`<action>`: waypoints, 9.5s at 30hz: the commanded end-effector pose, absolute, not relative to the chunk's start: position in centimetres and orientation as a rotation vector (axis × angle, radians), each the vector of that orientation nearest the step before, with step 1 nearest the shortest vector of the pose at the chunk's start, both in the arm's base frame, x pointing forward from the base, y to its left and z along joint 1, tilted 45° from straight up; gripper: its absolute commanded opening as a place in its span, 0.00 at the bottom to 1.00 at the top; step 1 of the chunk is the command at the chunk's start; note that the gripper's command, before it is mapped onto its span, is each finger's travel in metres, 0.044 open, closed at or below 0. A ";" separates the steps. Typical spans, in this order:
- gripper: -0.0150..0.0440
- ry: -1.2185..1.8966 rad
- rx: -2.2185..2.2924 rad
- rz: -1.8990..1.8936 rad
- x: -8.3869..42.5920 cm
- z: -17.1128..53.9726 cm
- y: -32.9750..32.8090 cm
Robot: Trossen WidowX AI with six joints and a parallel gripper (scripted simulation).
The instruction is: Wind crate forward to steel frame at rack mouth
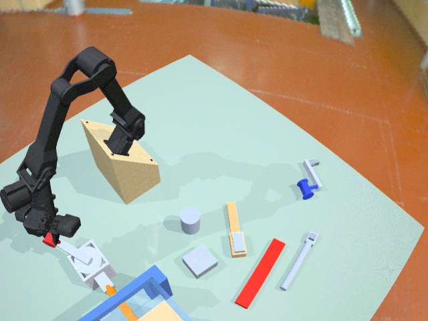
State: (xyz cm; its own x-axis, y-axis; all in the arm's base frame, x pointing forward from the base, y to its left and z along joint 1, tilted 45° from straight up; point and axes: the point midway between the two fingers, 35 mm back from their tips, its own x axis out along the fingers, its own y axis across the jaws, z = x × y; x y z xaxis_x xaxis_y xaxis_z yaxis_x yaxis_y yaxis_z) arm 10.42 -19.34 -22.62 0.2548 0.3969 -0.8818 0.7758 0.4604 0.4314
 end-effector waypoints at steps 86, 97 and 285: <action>0.25 1.344 1.132 -0.343 22.9 -25.7 -22.4; 0.25 1.344 1.133 -0.341 24.4 -25.2 -21.9; 0.25 1.356 1.145 -0.336 17.7 -12.5 -8.1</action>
